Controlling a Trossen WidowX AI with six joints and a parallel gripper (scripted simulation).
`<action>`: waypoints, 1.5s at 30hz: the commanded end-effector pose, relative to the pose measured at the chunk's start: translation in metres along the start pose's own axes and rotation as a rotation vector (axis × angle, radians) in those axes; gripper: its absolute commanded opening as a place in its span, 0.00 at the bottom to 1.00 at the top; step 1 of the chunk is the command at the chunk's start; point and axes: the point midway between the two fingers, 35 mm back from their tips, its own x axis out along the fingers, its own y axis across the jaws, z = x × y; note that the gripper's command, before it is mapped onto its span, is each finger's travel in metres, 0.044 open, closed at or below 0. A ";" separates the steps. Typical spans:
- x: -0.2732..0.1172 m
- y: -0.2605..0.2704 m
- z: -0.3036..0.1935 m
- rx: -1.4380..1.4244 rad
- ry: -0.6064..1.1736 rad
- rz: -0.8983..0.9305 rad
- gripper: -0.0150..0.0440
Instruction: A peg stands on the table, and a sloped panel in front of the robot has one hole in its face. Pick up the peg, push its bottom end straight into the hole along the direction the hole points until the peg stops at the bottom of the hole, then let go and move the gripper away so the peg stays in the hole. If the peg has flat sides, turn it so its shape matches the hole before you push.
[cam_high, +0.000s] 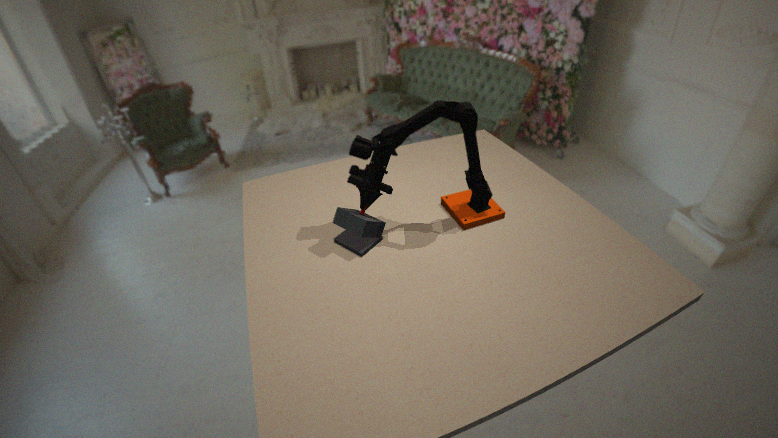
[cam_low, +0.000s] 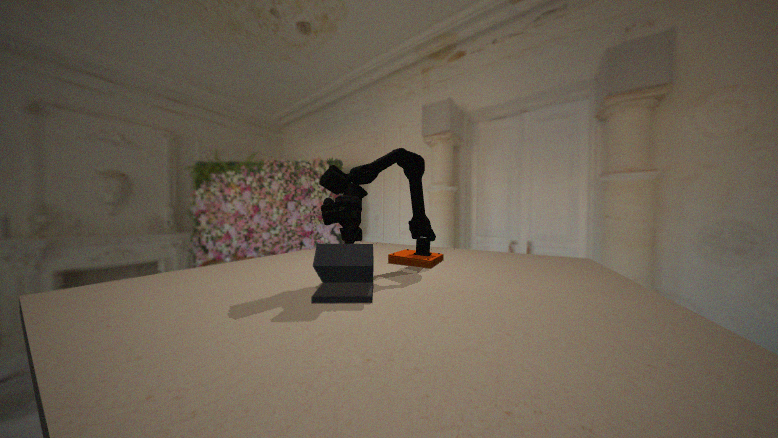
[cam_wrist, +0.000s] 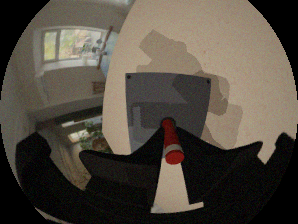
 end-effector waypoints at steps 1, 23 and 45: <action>0.003 0.000 -0.001 0.003 -0.001 0.000 0.25; 0.003 0.000 0.000 -0.002 0.000 0.001 0.52; -0.030 -0.001 0.003 0.002 -0.001 -0.006 1.00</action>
